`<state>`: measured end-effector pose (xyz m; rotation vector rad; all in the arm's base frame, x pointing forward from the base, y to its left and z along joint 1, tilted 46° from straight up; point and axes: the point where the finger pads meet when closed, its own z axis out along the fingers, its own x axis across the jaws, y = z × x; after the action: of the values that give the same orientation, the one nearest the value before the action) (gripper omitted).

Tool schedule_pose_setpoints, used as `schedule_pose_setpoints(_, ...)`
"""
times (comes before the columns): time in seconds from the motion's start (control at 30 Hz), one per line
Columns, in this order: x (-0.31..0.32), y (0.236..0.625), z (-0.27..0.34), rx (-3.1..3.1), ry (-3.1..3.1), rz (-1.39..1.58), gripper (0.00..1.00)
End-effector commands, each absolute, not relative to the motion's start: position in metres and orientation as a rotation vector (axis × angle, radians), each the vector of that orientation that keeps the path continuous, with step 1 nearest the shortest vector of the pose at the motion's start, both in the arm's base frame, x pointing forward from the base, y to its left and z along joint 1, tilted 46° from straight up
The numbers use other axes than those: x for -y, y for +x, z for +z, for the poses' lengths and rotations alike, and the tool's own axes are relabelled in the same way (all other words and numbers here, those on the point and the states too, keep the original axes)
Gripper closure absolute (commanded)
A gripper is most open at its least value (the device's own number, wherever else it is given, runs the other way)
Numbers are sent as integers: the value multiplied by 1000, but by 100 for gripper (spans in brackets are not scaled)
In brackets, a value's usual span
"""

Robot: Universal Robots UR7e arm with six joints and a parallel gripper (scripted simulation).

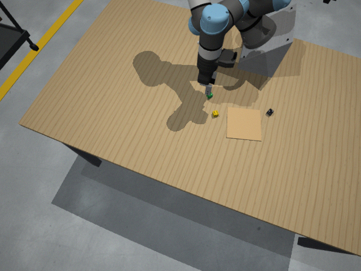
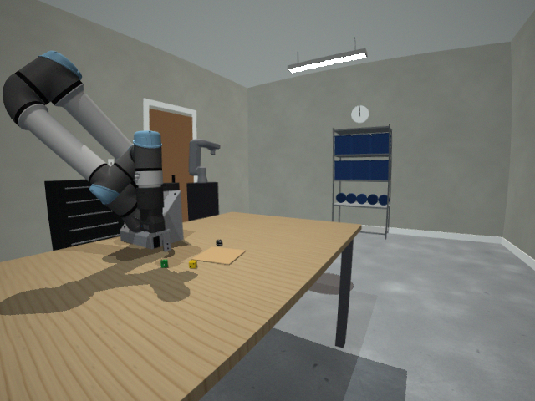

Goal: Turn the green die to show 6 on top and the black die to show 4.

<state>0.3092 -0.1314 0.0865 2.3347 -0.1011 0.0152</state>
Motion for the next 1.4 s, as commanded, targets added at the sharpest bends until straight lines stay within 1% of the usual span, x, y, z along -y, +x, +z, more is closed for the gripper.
schedule_pose_setpoints(0.0,138,309,80,101,2334,17,0)
schedule_pose_setpoints(0.43,150,309,69,101,2334,17,0)
schedule_pose_setpoints(1.37,151,309,68,101,2334,17,0)
